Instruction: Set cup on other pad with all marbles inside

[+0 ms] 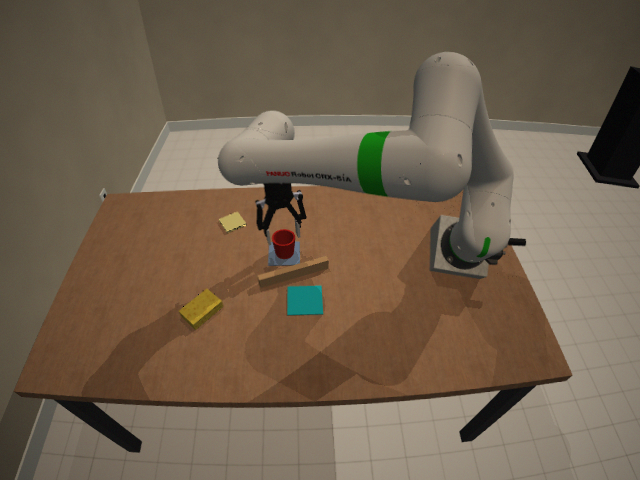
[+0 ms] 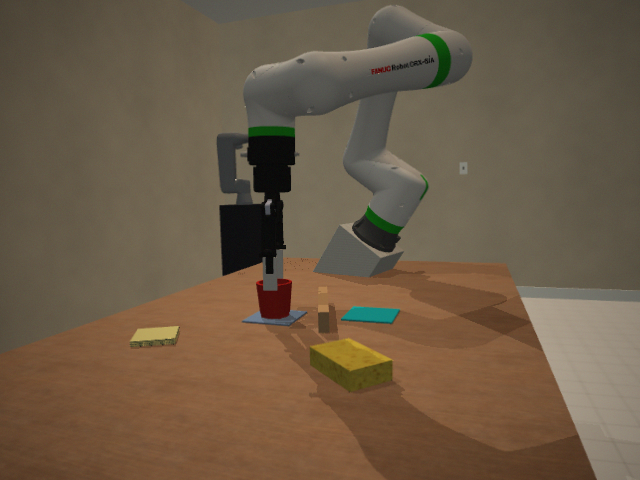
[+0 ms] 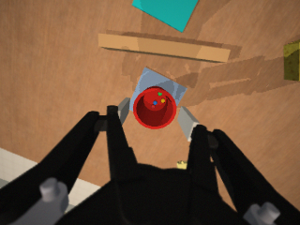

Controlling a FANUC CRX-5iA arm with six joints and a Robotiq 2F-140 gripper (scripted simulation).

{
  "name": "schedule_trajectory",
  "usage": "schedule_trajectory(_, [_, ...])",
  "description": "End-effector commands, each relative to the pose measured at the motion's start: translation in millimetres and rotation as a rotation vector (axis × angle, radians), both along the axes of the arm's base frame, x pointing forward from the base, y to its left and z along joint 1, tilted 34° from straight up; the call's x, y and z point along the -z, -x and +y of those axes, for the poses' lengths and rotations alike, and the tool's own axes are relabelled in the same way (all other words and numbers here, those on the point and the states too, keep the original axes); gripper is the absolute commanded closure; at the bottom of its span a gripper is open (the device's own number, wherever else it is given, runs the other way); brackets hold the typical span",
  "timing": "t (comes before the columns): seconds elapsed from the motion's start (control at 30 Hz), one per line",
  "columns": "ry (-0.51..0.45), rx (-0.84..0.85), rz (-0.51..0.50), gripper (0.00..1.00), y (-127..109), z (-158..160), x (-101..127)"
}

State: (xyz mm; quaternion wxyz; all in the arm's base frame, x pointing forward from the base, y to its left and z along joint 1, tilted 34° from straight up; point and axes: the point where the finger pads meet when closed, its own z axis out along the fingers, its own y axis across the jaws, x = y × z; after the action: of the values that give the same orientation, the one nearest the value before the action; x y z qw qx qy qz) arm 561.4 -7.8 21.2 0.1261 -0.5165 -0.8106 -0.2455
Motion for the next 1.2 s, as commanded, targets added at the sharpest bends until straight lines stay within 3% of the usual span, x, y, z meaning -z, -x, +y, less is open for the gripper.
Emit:
schedule_trajectory(0.0, [-0.031,-0.028,-0.038,0.41,-1,6,10])
schedule_trajectory(0.53, [-0.031,-0.028,-0.038,0.41,-3,28,42])
schedule_trajectory(1.17, [-0.031,-0.028,-0.038,0.42,-3,31,46])
